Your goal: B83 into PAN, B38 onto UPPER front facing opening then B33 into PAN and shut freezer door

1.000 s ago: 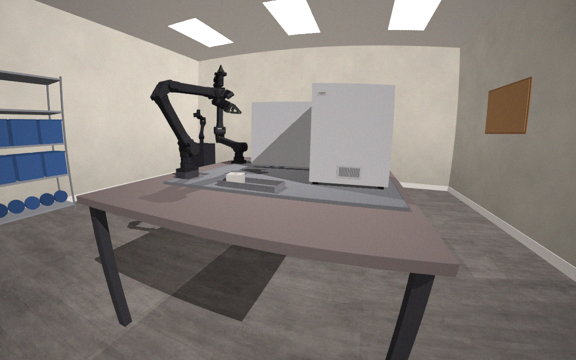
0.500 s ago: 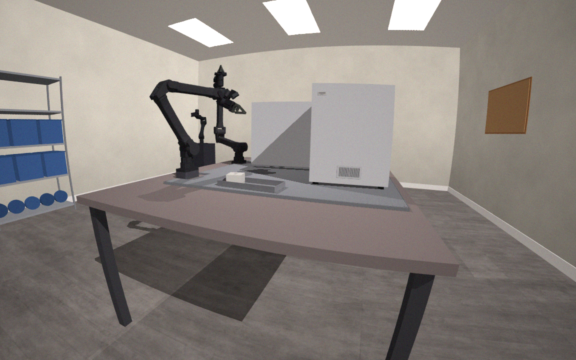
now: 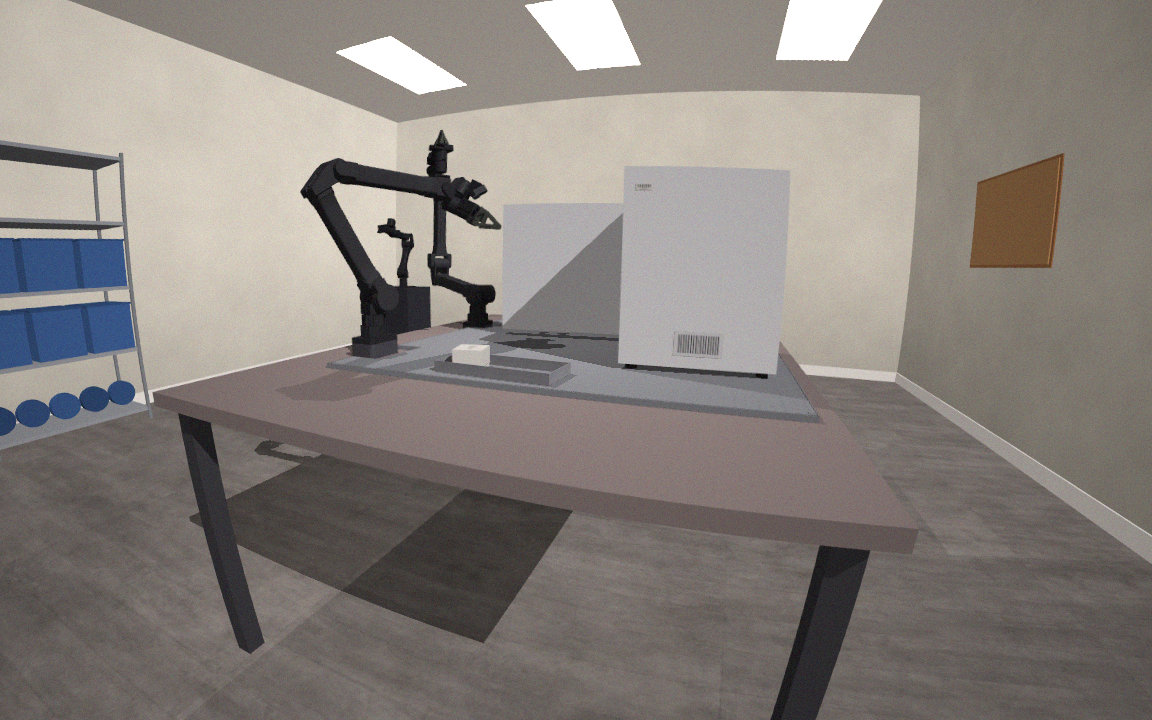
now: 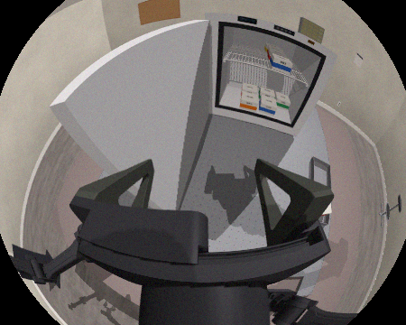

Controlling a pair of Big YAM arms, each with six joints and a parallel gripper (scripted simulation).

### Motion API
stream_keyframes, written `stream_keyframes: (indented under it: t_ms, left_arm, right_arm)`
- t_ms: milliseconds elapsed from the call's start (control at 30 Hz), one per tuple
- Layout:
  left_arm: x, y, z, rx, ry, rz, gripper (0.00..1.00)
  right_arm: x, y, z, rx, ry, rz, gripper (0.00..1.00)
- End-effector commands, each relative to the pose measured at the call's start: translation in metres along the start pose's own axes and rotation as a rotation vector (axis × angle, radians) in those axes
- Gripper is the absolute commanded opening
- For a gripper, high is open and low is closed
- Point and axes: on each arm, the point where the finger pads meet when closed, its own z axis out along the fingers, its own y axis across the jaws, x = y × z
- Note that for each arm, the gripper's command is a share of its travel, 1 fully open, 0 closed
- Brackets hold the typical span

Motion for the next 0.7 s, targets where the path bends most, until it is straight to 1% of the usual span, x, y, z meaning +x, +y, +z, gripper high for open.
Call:
stream_keyframes:
  t_ms: [0, 200, 233, 267, 333, 667]
  left_arm:
    - [0.013, 0.001, 0.001, -0.002, 0.037, -0.013, 0.0]
    - [0.013, 0.001, 0.001, -0.002, 0.037, -0.013, 0.0]
    - [0.013, 0.001, 0.001, -0.002, 0.037, -0.013, 0.0]
    - [0.013, 0.001, 0.001, -0.002, 0.037, -0.013, 0.0]
    - [0.013, 0.001, 0.001, -0.002, 0.037, -0.013, 0.0]
    - [0.013, 0.001, 0.001, -0.002, 0.037, -0.013, 0.0]
  right_arm:
    - [-0.045, 0.008, 0.004, -0.018, -0.051, 0.044, 1.0]
    - [-0.051, 0.005, 0.015, -0.023, -0.053, 0.04, 1.0]
    - [-0.033, -0.007, 0.015, -0.021, -0.039, 0.021, 1.0]
    - [-0.025, -0.011, 0.018, -0.022, -0.029, 0.007, 1.0]
    - [-0.025, -0.011, 0.018, -0.022, -0.029, 0.007, 1.0]
    - [-0.025, -0.039, 0.019, -0.077, -0.032, -0.022, 1.0]
